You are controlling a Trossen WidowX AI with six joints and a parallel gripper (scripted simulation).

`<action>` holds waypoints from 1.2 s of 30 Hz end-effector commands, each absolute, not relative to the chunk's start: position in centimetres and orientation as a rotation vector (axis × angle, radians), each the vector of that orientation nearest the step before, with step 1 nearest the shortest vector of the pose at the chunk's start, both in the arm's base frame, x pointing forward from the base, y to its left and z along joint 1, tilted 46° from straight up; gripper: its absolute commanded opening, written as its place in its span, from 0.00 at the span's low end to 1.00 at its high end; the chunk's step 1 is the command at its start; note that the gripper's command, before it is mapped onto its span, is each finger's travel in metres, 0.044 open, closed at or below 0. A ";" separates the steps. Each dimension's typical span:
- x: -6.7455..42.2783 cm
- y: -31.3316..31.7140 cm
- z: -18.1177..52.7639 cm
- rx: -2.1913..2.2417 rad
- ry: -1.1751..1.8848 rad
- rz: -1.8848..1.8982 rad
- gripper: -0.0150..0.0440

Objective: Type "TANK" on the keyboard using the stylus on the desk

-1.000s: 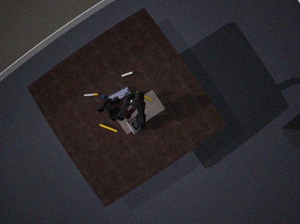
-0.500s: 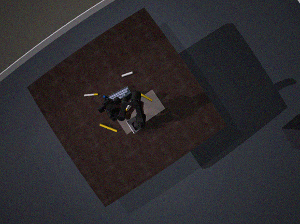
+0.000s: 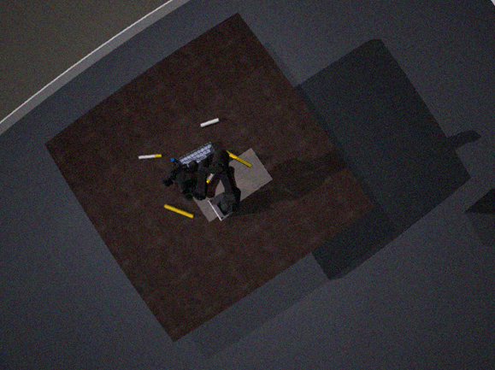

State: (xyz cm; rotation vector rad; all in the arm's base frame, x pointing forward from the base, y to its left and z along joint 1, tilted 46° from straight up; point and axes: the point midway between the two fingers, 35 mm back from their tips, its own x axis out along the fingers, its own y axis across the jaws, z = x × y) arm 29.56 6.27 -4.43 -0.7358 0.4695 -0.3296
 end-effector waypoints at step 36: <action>29.6 8.4 -2.3 -0.736 0.470 -0.324 0.39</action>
